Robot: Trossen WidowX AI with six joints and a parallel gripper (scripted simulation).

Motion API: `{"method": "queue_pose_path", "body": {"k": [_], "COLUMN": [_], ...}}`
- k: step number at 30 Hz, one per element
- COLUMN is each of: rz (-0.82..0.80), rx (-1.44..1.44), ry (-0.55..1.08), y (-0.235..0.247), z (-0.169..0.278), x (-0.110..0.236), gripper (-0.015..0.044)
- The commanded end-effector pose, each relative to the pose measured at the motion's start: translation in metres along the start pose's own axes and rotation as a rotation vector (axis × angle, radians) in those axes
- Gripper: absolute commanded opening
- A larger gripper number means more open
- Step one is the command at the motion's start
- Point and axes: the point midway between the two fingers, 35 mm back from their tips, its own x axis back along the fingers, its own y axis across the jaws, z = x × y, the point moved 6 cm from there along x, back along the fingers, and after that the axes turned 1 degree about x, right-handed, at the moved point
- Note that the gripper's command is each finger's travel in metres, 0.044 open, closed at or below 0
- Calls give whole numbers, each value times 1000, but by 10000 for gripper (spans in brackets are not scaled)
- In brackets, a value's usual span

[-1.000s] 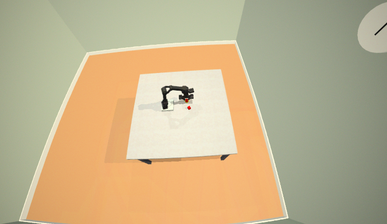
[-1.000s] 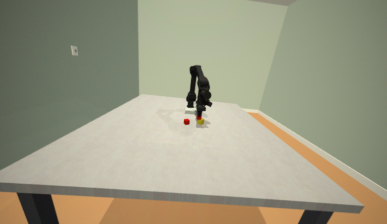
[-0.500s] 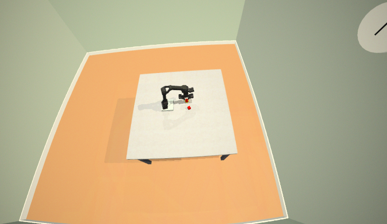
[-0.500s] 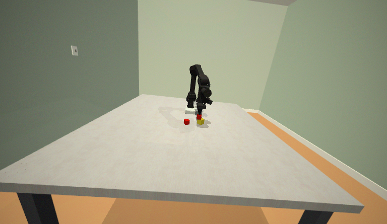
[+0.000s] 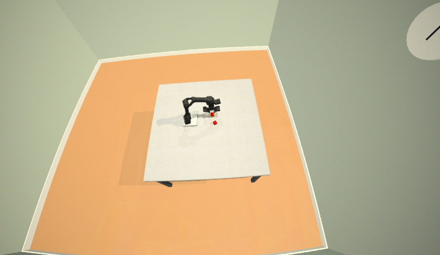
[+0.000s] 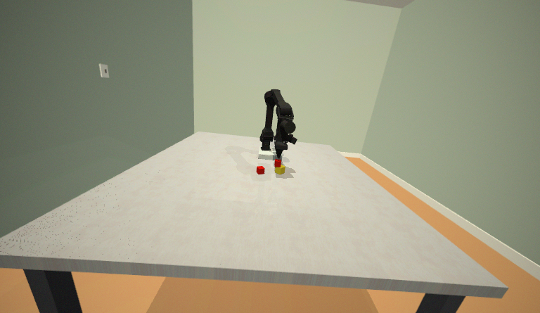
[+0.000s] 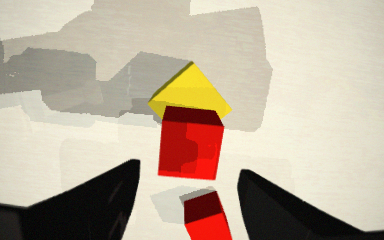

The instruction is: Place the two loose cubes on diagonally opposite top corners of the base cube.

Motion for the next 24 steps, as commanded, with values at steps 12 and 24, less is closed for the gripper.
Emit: {"method": "queue_pose_path", "body": {"k": [12,24], "rz": [3,7], "rx": [-810,-1547], "ry": [1,2], "y": [-12,-20], "z": [26,51], "x": [10,19], "gripper": [265,265]}}
